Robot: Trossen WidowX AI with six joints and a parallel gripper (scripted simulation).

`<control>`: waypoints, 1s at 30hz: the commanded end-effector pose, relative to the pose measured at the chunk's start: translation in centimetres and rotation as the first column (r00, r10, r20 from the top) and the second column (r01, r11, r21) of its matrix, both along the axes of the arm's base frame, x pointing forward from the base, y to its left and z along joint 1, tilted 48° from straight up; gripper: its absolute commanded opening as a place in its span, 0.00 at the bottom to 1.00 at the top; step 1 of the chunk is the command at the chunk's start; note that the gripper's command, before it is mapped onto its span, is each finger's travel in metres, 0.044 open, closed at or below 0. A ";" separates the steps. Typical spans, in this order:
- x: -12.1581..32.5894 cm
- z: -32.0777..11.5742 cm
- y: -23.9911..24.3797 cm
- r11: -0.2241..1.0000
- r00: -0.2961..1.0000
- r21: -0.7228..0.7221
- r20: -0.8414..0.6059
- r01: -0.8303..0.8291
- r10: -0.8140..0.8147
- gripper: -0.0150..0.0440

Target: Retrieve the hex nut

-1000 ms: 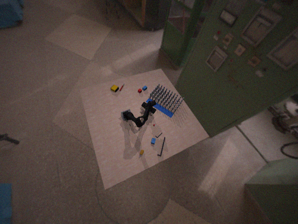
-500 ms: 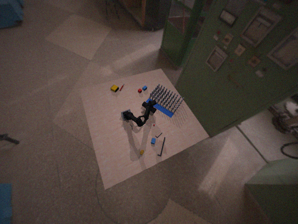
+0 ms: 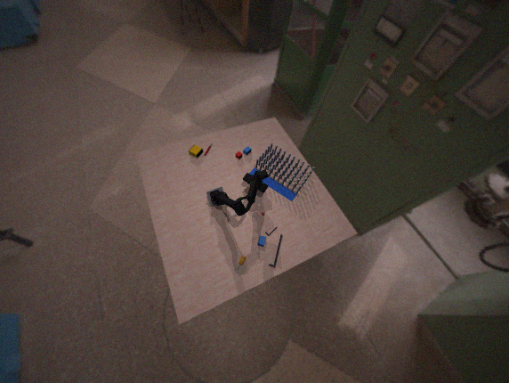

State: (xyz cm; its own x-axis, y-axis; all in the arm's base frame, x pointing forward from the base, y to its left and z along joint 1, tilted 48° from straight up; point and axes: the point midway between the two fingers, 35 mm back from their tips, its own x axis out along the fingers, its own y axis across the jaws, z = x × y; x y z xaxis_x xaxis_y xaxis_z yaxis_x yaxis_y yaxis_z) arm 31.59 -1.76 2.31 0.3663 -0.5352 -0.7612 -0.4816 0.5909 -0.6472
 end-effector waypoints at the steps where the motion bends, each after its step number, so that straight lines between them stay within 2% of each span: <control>1: 0.5 0.2 0.2 1.000 1.000 0.001 0.014 0.002 -0.002 0.25; 30: 2.0 -0.4 0.8 1.000 1.000 0.001 0.015 0.002 -0.002 0.25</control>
State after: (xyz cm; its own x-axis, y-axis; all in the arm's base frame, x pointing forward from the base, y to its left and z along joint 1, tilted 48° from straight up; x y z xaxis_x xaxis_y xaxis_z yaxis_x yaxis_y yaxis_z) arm 33.16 -1.18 1.72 0.3670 -0.5352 -0.7609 -0.4809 0.5911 -0.6476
